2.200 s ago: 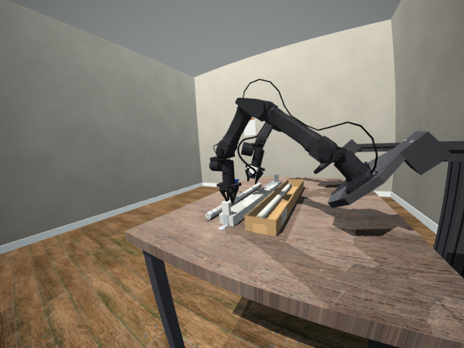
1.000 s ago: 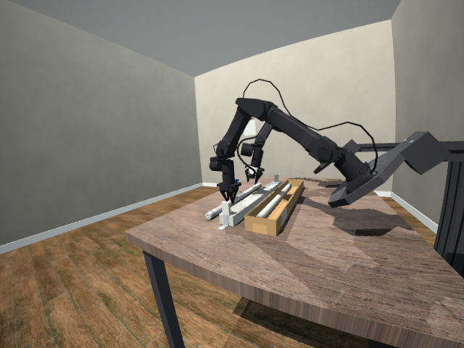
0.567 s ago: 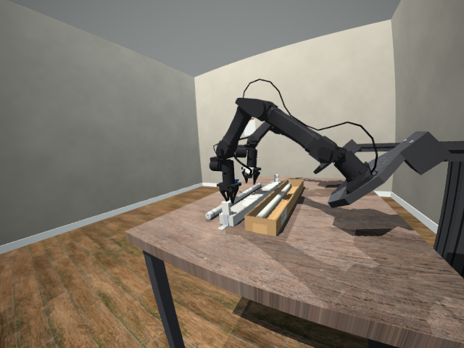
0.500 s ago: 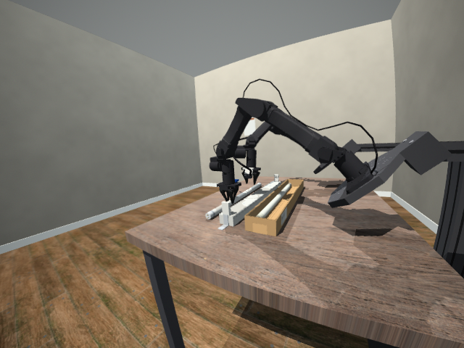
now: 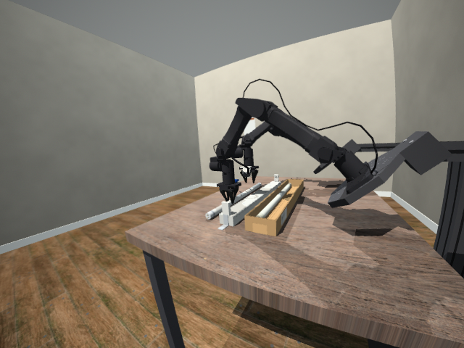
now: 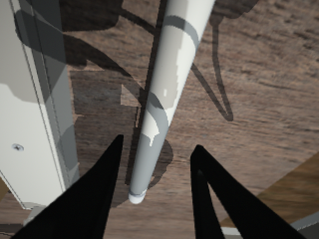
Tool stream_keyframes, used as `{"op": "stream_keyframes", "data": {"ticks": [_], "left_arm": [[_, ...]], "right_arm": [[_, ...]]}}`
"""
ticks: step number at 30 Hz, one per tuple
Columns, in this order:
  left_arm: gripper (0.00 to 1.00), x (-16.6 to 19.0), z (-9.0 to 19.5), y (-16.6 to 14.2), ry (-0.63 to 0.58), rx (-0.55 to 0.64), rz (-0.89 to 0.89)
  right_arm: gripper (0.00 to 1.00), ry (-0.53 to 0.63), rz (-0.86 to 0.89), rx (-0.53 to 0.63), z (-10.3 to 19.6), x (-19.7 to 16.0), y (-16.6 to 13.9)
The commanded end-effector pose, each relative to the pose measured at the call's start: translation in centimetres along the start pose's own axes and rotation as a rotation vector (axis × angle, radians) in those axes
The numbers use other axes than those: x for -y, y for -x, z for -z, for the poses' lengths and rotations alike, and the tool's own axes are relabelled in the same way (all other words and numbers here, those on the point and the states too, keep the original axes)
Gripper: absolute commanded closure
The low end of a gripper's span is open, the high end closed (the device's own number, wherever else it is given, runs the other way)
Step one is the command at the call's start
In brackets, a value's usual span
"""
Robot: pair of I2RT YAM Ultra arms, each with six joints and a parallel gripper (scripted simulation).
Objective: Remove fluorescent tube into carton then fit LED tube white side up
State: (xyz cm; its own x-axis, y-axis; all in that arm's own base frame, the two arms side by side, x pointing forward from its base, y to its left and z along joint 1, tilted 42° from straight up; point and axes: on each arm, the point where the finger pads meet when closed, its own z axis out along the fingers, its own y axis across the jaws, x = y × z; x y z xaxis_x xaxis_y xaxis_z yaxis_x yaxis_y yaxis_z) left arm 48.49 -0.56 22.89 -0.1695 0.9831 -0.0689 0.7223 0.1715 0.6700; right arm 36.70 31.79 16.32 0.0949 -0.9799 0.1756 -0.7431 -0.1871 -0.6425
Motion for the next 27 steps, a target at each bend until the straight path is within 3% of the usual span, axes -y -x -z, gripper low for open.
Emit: {"op": "stream_keyframes", "data": {"ticks": [1, 5, 6, 7, 14, 16, 17, 25, 27], "left_arm": [[0.89, -1.0, 1.6, 0.0, 0.044, 0.018, 0.005], [0.89, -1.0, 1.6, 0.0, 0.044, 0.018, 0.005], [0.89, -1.0, 1.6, 0.0, 0.044, 0.018, 0.005], [0.89, -1.0, 1.6, 0.0, 0.044, 0.018, 0.005], [0.89, -1.0, 1.6, 0.0, 0.044, 0.018, 0.005], [0.89, -1.0, 1.6, 0.0, 0.044, 0.018, 0.005], [0.89, -1.0, 1.6, 0.0, 0.044, 0.018, 0.005], [0.89, -1.0, 1.6, 0.0, 0.044, 0.018, 0.005], [0.89, -1.0, 1.6, 0.0, 0.044, 0.018, 0.005]], "right_arm": [[0.51, -0.033, -0.027, 0.054, 2.7, 1.6, 0.6], [0.51, -0.036, -0.025, 0.058, 2.9, 1.6, 0.7], [0.51, -0.040, -0.034, 0.046, 0.8, 1.9, 0.1], [0.51, 0.014, 0.013, 0.011, -1.6, -0.6, 0.3], [0.51, -0.010, 0.008, 0.038, -0.7, 0.2, 0.9], [0.51, -0.029, -0.020, 0.040, -1.7, 1.1, -0.1], [0.51, 0.002, 0.008, 0.022, -3.5, -0.2, 0.5], [0.51, -0.022, -0.008, 0.038, -4.8, 0.8, 0.4], [0.51, -0.053, -0.017, 0.065, -2.3, 1.9, 1.1]]}}
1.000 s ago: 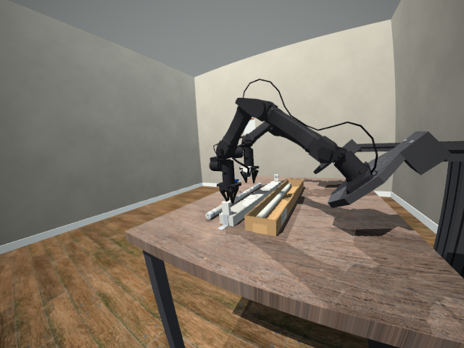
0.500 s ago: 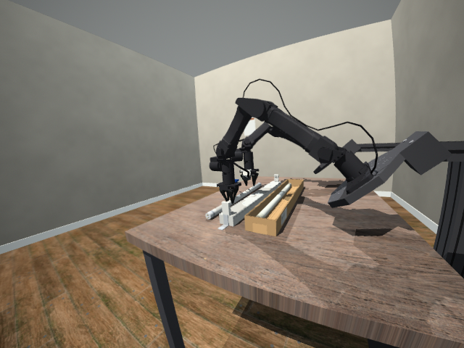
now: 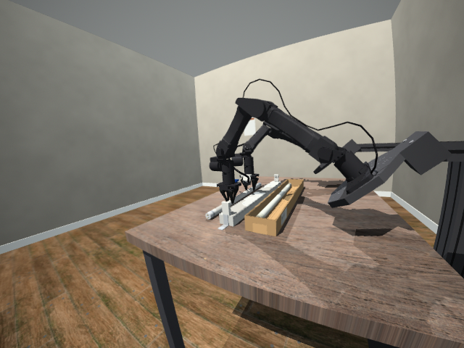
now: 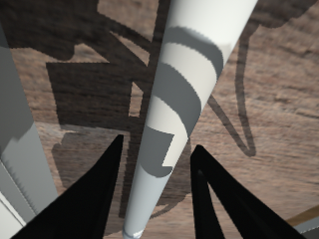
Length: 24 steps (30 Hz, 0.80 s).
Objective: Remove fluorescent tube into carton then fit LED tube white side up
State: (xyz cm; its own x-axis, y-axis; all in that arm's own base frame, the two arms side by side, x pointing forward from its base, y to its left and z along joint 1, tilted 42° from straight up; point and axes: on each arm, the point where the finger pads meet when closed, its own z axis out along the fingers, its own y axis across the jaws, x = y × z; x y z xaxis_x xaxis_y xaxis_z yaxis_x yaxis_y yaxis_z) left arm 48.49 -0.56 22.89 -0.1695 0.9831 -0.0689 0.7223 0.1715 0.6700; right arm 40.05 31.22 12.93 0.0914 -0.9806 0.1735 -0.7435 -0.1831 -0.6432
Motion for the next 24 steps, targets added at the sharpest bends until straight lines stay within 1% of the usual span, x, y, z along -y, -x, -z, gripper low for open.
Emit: {"op": "stream_keyframes", "data": {"ticks": [1, 2, 4, 5, 6, 10, 24], "left_arm": [[0.89, -1.0, 1.6, 0.0, 0.044, 0.018, 0.005], [0.89, -1.0, 1.6, 0.0, 0.044, 0.018, 0.005], [0.89, -1.0, 1.6, 0.0, 0.044, 0.018, 0.005], [0.89, -1.0, 1.6, 0.0, 0.044, 0.018, 0.005], [0.89, -1.0, 1.6, 0.0, 0.044, 0.018, 0.005], [0.89, -0.5, 1.6, 0.2, 0.026, 0.019, -0.002], [0.89, -0.5, 1.6, 0.2, 0.026, 0.019, -0.002]], "right_arm": [[0.51, -0.069, -0.026, 0.077, 2.9, 2.4, 1.6], [0.51, -0.058, -0.014, 0.073, 2.5, 1.8, 1.8], [0.51, -0.058, -0.014, 0.073, 2.5, 1.8, 1.8], [0.51, -0.035, -0.004, 0.056, 1.7, 0.7, 1.4], [0.89, -0.038, 0.001, 0.060, 2.1, 0.7, 1.4], [0.89, -0.037, -0.008, 0.060, 2.1, 0.7, 1.4], [0.89, -0.037, -0.008, 0.060, 2.1, 0.7, 1.4]]}}
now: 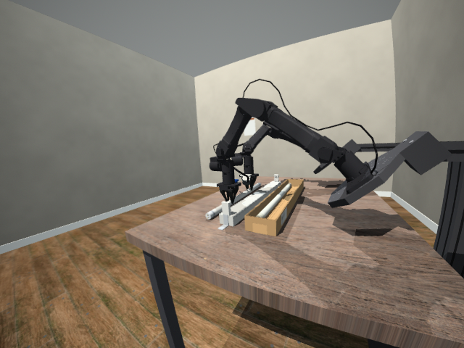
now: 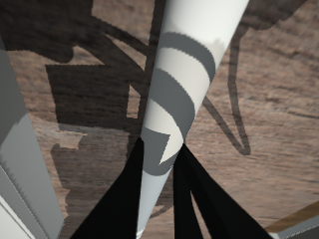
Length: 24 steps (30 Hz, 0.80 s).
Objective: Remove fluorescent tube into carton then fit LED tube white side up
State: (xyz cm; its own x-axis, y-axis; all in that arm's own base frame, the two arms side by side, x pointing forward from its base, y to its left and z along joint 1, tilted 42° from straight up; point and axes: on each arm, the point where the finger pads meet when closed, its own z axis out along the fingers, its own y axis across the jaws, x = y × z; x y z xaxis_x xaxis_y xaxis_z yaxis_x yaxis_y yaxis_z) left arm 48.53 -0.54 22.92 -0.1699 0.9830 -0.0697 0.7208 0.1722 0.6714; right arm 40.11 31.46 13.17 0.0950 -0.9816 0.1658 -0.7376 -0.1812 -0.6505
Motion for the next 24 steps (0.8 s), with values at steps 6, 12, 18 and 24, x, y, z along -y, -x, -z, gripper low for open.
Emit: {"op": "stream_keyframes", "data": {"ticks": [6, 12, 18, 24], "left_arm": [[0.89, -0.9, 2.3, 0.7, 0.034, 0.027, -0.001], [0.89, -1.5, 3.0, 1.0, 0.051, 0.032, -0.003], [0.89, -1.6, 3.4, 0.8, 0.056, 0.023, 0.001], [0.89, -1.6, 3.9, 0.7, 0.054, 0.018, 0.003]], "right_arm": [[0.89, -0.025, -0.009, 0.050, 2.6, 0.9, 1.1], [0.89, -0.043, -0.019, 0.051, 3.4, 1.6, 1.2], [0.89, -0.051, -0.020, 0.043, 3.9, 1.8, 1.0], [0.89, -0.050, -0.019, 0.041, 4.4, 1.8, 0.9]]}}
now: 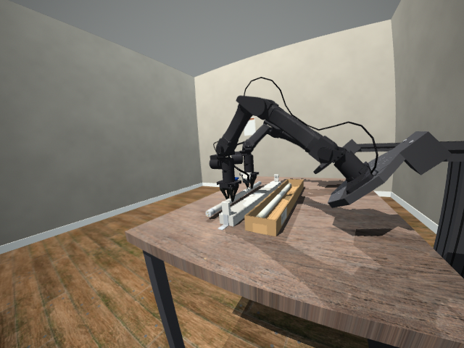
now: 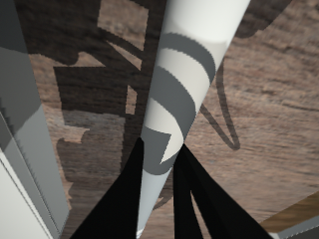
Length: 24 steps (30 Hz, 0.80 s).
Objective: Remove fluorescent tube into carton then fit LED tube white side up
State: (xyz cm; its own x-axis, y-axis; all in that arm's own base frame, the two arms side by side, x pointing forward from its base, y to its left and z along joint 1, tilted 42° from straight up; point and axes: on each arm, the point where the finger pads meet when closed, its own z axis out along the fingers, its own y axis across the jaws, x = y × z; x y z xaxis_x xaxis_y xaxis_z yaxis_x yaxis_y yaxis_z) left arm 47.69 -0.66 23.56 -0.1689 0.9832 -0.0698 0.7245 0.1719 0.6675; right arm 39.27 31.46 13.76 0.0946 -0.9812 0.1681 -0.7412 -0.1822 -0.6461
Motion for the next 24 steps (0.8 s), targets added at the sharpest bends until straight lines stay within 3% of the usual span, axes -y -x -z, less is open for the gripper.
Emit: {"op": "stream_keyframes", "data": {"ticks": [1, 24], "left_arm": [[0.89, -1.8, 3.0, 0.7, 0.059, 0.017, 0.003], [0.89, -1.7, 5.1, 0.8, 0.060, 0.026, -0.005]], "right_arm": [[0.89, -0.050, -0.016, 0.039, 3.4, 1.7, 0.8], [0.89, -0.054, -0.020, 0.051, 5.5, 1.8, 1.0]]}}
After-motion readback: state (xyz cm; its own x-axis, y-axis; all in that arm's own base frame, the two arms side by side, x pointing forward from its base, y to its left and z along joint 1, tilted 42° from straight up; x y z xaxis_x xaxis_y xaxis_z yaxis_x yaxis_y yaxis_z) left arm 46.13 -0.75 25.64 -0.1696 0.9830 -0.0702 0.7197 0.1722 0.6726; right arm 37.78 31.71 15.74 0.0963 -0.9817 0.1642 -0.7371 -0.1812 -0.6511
